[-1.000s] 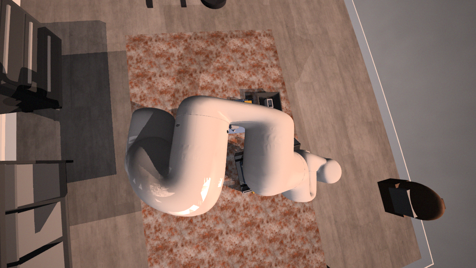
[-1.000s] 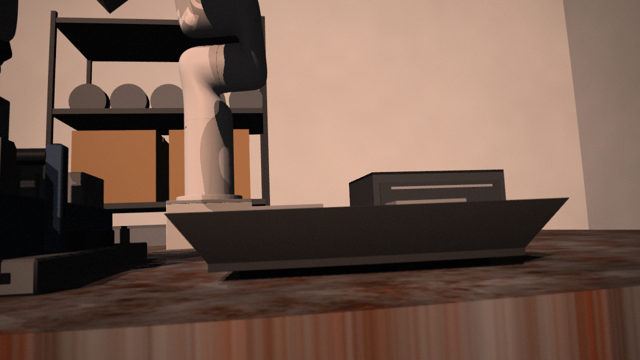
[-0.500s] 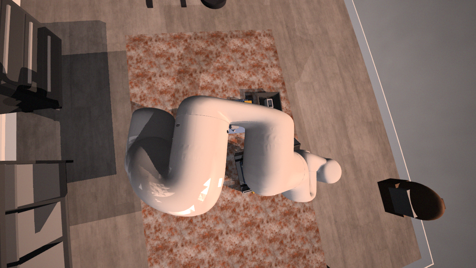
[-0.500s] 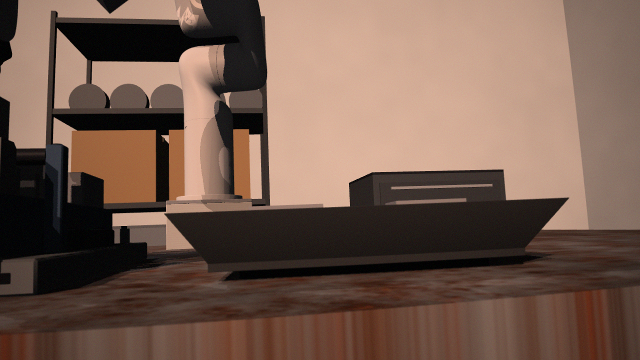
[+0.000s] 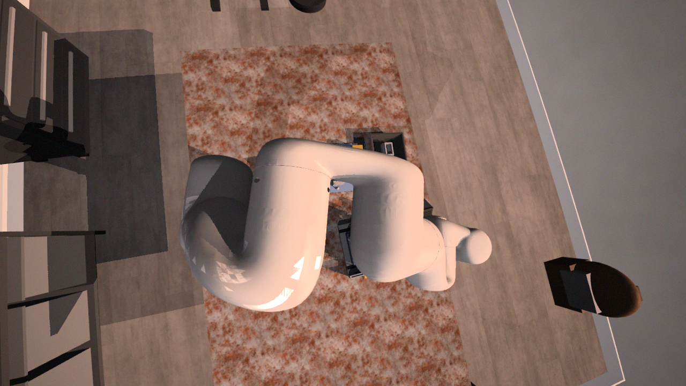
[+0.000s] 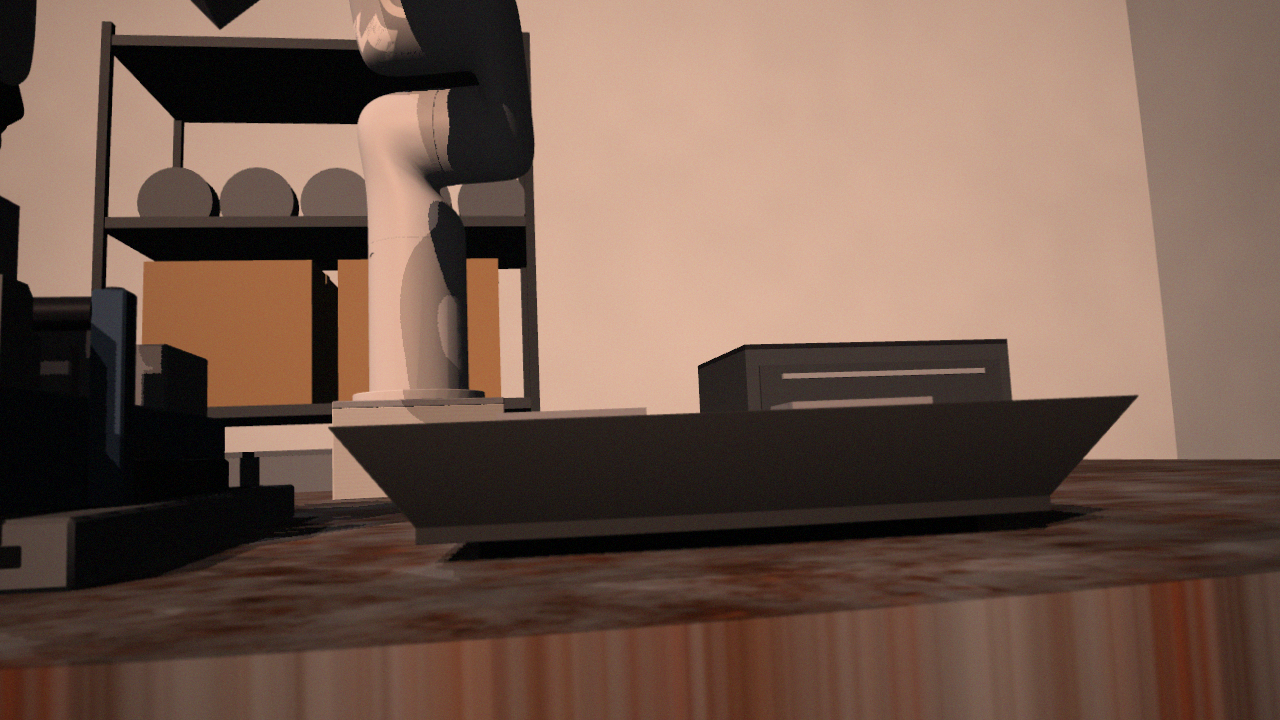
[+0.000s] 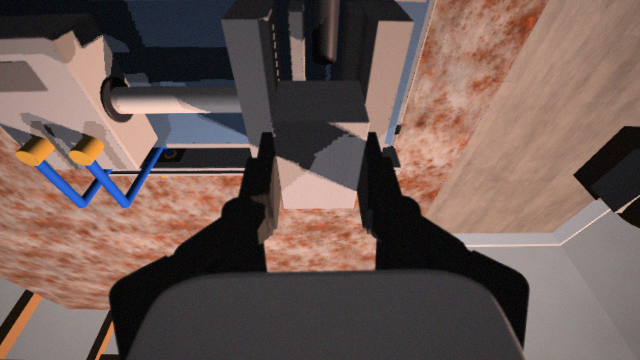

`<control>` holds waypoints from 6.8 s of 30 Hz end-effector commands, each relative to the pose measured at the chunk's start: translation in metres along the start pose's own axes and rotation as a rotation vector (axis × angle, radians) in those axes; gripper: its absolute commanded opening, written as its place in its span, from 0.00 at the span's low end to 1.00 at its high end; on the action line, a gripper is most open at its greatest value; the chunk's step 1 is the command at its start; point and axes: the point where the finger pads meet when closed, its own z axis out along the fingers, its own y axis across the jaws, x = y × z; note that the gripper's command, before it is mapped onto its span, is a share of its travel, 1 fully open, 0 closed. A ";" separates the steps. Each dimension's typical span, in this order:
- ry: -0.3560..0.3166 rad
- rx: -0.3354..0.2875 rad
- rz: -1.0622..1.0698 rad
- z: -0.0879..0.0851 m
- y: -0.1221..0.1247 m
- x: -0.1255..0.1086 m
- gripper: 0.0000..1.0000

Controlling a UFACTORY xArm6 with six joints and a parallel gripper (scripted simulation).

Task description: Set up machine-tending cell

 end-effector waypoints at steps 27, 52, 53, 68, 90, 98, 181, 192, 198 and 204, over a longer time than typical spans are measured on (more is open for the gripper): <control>-0.001 -0.005 0.000 0.006 0.002 0.000 0.00; -0.001 -0.005 0.000 0.014 0.002 -0.001 0.00; -0.001 -0.005 0.000 0.014 0.002 -0.001 0.00; -0.001 -0.005 0.000 0.016 0.002 -0.001 0.00; -0.001 -0.005 0.000 0.016 0.002 -0.001 0.00; -0.001 -0.005 0.000 0.016 0.002 0.000 0.00; -0.001 -0.005 0.000 0.019 0.004 0.005 0.00; -0.001 -0.005 0.000 0.019 0.004 0.005 0.00; -0.001 -0.005 0.000 0.019 0.004 0.005 0.69; -0.001 -0.005 0.000 0.019 0.004 0.005 0.69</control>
